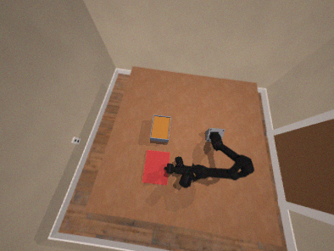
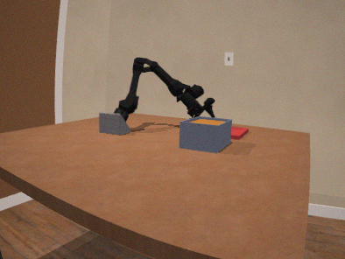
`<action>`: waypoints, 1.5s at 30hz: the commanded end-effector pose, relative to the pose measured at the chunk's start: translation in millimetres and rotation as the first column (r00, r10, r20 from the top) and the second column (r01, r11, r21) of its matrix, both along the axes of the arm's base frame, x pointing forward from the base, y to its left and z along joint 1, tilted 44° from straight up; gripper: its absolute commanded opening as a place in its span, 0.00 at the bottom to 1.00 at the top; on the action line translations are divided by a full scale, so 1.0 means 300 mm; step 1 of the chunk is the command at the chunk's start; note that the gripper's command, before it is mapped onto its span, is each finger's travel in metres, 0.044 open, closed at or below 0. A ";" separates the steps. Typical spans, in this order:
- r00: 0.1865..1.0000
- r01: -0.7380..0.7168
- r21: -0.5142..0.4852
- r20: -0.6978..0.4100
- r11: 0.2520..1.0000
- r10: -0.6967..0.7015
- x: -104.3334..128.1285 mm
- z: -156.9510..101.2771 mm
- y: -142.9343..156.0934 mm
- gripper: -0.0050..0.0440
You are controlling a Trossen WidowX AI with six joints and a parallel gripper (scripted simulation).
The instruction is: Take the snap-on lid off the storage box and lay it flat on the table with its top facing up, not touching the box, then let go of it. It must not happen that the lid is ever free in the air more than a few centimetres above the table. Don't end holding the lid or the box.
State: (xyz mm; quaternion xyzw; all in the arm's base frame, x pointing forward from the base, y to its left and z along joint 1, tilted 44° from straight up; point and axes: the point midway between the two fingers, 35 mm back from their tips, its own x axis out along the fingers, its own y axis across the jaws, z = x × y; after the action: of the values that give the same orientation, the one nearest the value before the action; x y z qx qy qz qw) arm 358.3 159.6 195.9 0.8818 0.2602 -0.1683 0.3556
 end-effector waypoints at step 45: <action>1.000 -0.001 0.000 -0.001 1.000 0.001 -0.227 0.000 0.036 0.66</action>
State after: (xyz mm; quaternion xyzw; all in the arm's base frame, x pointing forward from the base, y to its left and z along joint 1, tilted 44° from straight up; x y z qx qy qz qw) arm 293.7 171.8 196.8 0.8811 0.2632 -0.1673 0.3556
